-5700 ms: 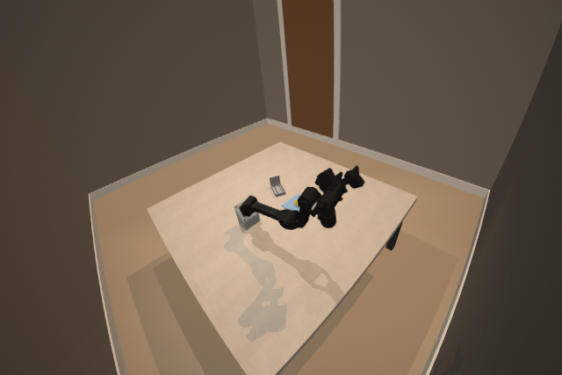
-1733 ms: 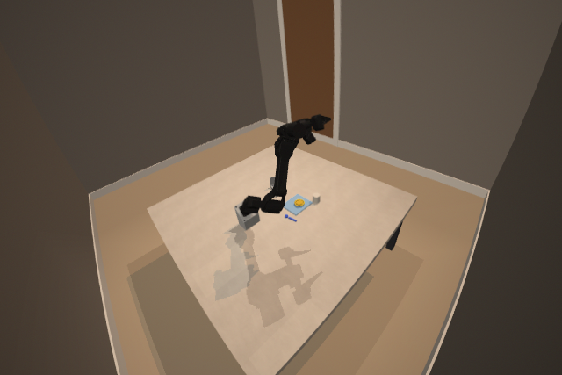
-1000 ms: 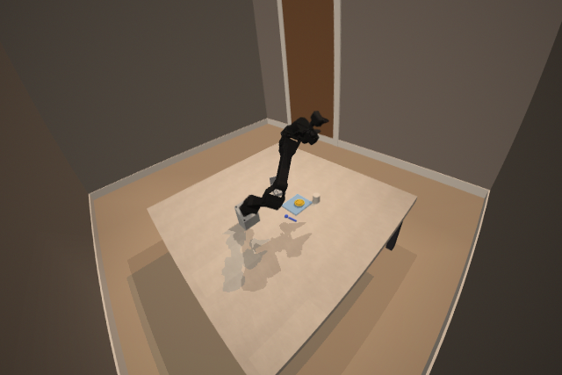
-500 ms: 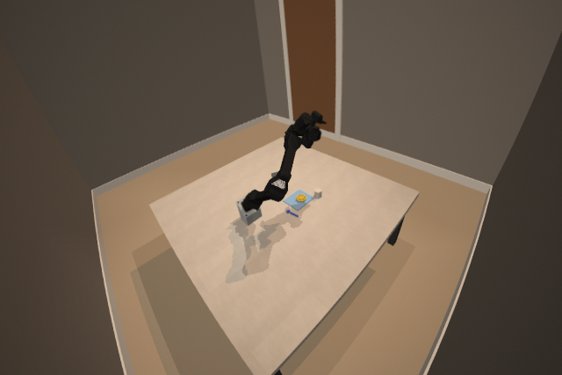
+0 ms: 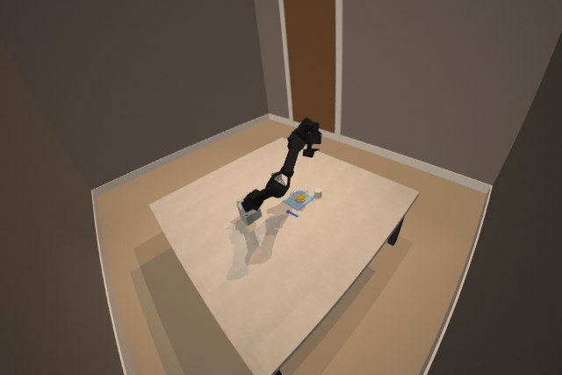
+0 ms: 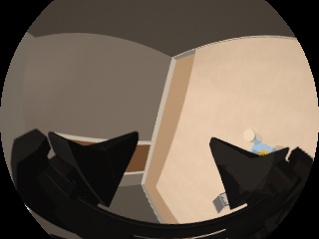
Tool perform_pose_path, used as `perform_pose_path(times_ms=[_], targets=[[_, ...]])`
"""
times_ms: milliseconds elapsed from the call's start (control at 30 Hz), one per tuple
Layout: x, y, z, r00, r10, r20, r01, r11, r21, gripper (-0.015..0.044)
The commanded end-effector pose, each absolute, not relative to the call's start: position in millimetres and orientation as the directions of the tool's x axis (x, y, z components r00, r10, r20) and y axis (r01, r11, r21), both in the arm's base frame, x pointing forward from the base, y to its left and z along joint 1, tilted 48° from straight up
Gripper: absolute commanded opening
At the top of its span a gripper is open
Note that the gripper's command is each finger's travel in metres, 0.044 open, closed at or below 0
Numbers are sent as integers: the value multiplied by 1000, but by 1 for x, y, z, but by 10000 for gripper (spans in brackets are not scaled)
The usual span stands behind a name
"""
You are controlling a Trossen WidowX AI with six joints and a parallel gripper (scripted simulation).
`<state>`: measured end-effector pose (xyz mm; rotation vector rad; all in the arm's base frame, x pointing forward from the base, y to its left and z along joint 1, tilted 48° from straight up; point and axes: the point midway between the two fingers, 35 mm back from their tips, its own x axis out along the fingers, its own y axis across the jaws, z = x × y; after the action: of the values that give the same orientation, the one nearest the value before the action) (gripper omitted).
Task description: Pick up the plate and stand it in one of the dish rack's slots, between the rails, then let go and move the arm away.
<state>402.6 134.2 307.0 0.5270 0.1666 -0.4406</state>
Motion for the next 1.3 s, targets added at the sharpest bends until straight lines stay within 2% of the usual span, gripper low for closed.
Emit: perform_pose_path(times_ms=[0,600,967,1267], targets=[[408,120,277,854,-404,-329,499,814,297,400],[401,55,188,637,-565,-525,506,820,-268,400],[380,12,142,450,-650,-612,357,759,-544,400],[354,-22,111,274,-703,-657,165,707,-687,400]])
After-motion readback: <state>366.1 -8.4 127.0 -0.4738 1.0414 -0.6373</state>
